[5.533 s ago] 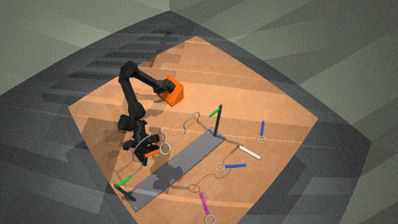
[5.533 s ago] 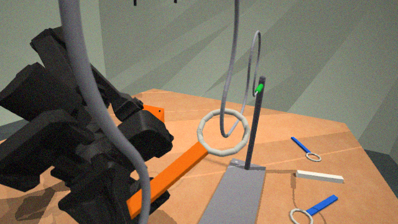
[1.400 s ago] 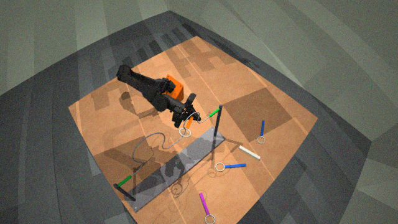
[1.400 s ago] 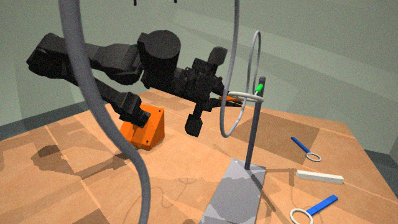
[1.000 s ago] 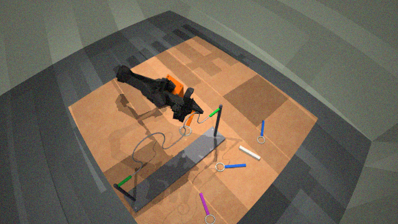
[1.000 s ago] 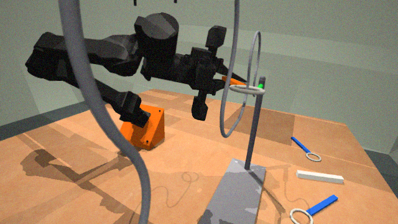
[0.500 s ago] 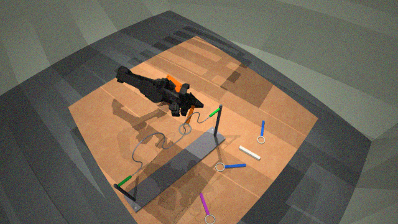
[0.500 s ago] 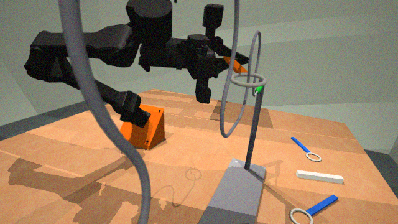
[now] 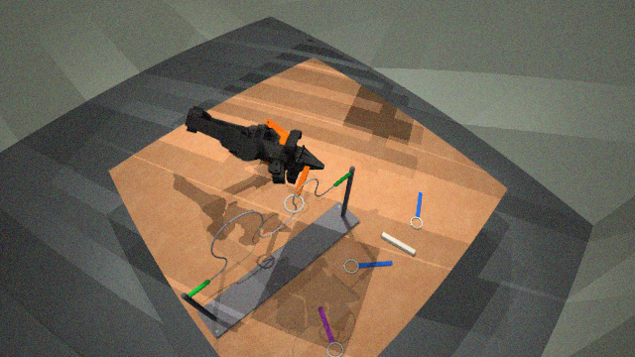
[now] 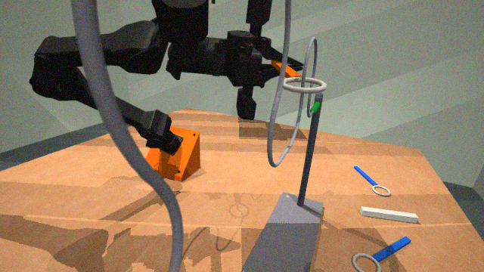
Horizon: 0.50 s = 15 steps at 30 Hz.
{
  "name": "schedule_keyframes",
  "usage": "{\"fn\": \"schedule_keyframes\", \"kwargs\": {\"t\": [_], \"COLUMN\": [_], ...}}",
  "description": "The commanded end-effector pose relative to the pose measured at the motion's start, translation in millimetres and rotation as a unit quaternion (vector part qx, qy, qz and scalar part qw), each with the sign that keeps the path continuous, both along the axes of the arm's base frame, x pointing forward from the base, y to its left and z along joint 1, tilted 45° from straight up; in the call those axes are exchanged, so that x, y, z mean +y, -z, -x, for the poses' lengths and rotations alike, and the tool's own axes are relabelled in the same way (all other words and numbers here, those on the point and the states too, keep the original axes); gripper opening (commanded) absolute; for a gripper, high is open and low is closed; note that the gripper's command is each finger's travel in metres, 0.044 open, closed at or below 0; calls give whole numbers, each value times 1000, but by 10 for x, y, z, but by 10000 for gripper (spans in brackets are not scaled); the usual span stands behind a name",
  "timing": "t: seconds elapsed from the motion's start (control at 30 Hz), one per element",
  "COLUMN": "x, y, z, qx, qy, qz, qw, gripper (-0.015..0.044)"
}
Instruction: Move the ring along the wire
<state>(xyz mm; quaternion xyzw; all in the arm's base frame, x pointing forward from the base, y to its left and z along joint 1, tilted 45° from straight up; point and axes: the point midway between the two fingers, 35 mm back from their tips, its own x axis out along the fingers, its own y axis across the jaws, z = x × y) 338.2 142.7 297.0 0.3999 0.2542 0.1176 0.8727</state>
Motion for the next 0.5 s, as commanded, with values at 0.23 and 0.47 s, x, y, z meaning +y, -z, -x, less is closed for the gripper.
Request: {"fn": "schedule_keyframes", "kwargs": {"t": [0.23, 0.47], "x": [-74, -158], "y": [62, 125], "z": [-15, -28], "qx": [-13, -21], "qy": [5, 9], "qz": [98, 175], "qw": [995, 984], "gripper": [-150, -150]}}
